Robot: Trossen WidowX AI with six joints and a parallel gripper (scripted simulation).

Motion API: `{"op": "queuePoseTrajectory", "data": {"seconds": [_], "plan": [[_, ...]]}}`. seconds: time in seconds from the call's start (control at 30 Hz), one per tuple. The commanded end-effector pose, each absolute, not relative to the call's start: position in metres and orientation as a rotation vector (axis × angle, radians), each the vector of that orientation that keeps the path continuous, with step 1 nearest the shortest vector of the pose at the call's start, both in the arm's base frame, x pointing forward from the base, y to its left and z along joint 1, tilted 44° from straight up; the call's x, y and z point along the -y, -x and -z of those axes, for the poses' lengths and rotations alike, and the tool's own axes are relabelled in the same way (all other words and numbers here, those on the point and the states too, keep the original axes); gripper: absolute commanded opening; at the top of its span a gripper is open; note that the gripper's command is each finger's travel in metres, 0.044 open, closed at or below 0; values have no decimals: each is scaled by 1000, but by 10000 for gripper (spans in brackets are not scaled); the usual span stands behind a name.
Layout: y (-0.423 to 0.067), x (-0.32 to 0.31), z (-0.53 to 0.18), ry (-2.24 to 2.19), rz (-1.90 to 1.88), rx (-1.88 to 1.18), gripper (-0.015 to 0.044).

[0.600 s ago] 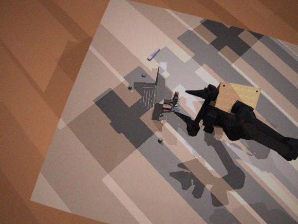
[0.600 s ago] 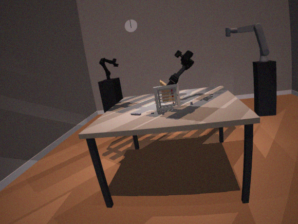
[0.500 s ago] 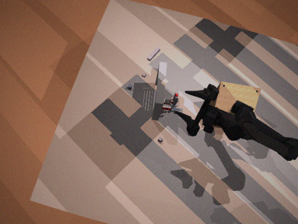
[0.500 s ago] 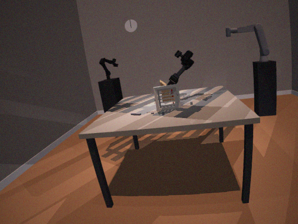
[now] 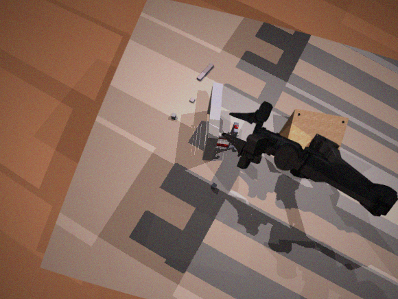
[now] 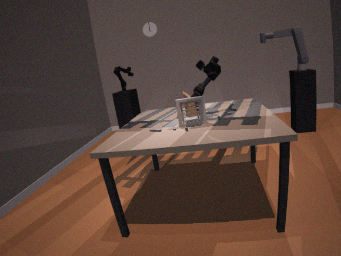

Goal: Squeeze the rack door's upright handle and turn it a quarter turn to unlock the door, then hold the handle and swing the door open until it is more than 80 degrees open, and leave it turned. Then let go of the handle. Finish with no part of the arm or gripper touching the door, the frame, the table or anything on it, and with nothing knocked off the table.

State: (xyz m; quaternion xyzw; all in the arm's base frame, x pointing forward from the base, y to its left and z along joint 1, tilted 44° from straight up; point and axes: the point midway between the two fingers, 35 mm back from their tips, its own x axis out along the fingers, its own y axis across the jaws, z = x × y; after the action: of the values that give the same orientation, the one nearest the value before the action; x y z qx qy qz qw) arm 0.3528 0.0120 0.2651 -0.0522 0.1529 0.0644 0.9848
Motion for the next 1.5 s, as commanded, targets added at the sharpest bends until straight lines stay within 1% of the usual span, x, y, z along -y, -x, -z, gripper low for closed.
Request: {"op": "queuePoseTrajectory", "data": {"seconds": [0.0, 0.37, 0.77, 1.47], "plan": [[-360, -13, -245, 124, -172, -422, 288], [-367, -14, -195, 134, -289, -711, 288], [-361, -15, -151, 83, -438, -1001, 288], [-336, -19, -106, -169, -719, -1417, 288]]}}
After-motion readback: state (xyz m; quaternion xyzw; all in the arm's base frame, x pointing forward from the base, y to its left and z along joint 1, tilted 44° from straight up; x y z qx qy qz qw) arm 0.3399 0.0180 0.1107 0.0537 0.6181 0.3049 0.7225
